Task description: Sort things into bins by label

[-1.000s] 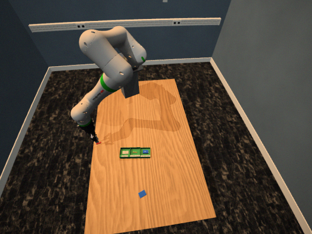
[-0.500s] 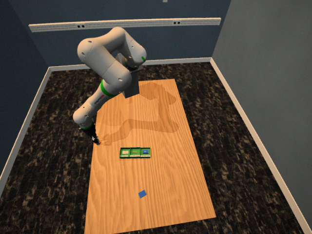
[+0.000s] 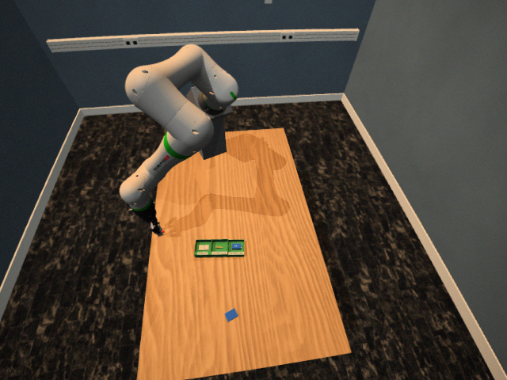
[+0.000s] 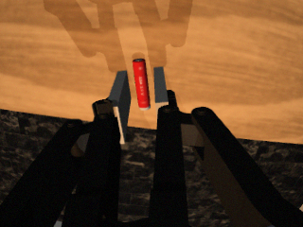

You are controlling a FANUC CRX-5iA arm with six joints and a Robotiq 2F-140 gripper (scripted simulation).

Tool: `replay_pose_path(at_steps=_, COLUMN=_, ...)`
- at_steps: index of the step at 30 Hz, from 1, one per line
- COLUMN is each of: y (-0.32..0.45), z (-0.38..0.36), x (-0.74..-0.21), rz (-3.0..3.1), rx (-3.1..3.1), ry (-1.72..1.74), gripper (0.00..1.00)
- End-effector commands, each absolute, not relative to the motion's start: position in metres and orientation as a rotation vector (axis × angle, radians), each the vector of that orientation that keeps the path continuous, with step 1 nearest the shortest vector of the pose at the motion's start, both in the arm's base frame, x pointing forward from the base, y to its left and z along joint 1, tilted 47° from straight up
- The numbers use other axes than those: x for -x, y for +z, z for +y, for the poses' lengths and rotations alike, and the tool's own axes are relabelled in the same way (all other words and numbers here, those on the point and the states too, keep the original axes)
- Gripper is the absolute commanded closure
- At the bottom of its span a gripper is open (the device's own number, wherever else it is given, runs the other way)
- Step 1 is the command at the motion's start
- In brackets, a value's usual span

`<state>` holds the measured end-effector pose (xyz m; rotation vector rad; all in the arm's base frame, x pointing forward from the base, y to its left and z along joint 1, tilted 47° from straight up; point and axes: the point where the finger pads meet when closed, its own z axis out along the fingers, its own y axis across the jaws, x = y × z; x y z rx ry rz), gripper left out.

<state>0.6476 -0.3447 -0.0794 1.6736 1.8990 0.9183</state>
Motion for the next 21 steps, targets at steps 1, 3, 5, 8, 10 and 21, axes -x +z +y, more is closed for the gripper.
replay_pose_path(at_steps=1, y=-0.0793, z=-0.3449, x=-0.6475, rz=1.899, rx=-1.674, ry=0.918, gripper=0.77)
replay_pose_path(at_steps=3, y=-0.0793, z=-0.3449, x=-0.6475, rz=1.899, rx=-1.674, ry=0.918, gripper=0.88)
replay_pose_path(at_steps=5, y=-0.0793, z=-0.3449, x=-0.6475, rz=1.899, rx=-1.674, ry=0.918, gripper=0.88)
replay_pose_path(at_steps=8, y=-0.0793, z=-0.3449, x=-0.6475, rz=1.899, rx=-1.674, ry=0.918, gripper=0.88)
replay_pose_path(at_steps=10, y=-0.0793, z=-0.3449, x=-0.6475, rz=1.899, rx=-1.674, ry=0.918, gripper=0.88)
replay_pose_path(at_steps=21, y=-0.0793, z=-0.3449, x=-0.6475, rz=1.899, rx=-1.674, ry=0.918, gripper=0.88)
